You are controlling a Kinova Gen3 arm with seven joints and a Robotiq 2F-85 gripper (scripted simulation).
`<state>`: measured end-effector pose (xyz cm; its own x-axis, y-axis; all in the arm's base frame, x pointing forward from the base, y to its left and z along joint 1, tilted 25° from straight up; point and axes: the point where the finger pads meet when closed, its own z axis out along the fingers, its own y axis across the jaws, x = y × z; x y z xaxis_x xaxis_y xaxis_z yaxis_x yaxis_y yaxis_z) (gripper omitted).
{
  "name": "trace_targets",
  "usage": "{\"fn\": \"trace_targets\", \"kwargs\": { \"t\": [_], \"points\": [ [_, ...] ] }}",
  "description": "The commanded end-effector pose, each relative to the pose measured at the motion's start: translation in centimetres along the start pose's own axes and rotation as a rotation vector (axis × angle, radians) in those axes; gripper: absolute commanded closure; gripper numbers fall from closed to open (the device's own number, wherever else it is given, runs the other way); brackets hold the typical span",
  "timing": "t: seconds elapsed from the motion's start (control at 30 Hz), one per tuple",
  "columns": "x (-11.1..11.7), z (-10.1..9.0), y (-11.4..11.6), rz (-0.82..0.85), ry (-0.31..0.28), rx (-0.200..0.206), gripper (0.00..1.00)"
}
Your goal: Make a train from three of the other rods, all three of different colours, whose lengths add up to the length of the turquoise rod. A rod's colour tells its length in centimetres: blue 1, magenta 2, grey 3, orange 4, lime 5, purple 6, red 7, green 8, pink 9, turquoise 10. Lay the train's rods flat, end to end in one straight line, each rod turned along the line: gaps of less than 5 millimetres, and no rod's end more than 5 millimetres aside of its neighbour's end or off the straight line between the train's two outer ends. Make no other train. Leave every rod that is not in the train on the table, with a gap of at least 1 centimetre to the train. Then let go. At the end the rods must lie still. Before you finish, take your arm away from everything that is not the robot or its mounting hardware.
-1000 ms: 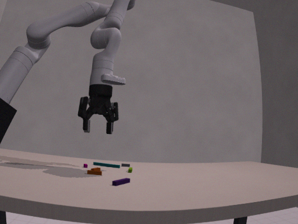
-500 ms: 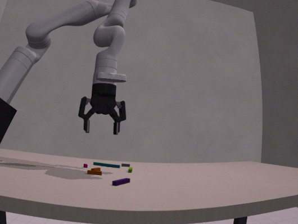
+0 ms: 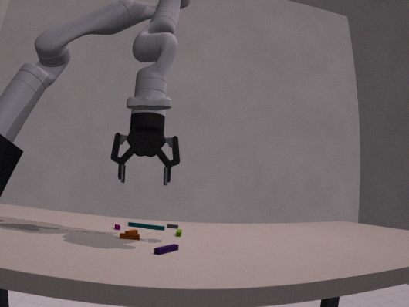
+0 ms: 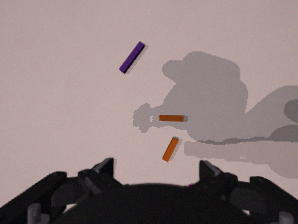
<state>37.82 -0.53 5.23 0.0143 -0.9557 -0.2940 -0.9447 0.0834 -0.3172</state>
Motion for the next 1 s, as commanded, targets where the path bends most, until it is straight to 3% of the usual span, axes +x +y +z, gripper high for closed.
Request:
{"fn": "trace_targets", "kwargs": {
  "t": [0.0,0.33,0.97],
  "points": [
    [0.5,0.0,-0.4,0.075,-0.003,-0.011,0.0],
    [1.8,0.0,-1.2,0.31,-0.002,-0.009,0.0],
    [3.3,0.0,-2.3,0.609,0.0,-0.007,0.0]
  ]
}}
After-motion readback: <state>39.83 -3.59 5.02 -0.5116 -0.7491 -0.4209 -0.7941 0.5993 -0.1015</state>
